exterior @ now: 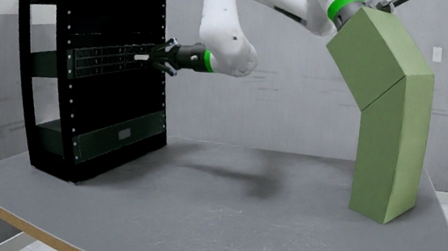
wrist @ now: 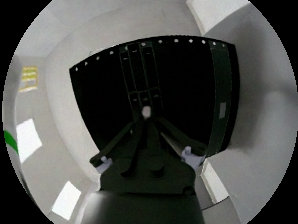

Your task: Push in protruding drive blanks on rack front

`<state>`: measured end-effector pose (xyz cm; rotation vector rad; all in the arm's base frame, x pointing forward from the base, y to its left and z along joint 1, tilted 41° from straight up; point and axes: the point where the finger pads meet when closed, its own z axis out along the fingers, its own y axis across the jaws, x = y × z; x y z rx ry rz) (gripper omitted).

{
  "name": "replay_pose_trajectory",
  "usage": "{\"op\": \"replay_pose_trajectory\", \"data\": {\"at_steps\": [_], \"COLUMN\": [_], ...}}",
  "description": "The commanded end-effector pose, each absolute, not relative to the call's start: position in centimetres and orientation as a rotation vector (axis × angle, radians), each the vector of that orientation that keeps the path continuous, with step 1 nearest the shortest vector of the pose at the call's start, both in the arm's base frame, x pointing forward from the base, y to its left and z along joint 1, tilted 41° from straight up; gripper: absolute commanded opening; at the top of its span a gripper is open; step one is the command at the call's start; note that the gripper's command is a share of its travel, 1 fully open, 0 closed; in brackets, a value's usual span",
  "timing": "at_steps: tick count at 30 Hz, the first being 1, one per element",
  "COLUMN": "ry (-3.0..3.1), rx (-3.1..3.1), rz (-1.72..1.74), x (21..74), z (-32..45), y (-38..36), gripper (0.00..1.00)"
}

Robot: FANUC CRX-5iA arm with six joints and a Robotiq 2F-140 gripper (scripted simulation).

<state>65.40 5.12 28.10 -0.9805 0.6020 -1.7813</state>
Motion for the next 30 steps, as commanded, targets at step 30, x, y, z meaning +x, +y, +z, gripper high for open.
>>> {"op": "replay_pose_trajectory", "data": {"at_steps": [30], "ry": [0.601], "rx": [-0.98], "rz": [-1.781], "x": [65.79], "z": [28.42], "y": [5.18], "gripper": [0.1]}}
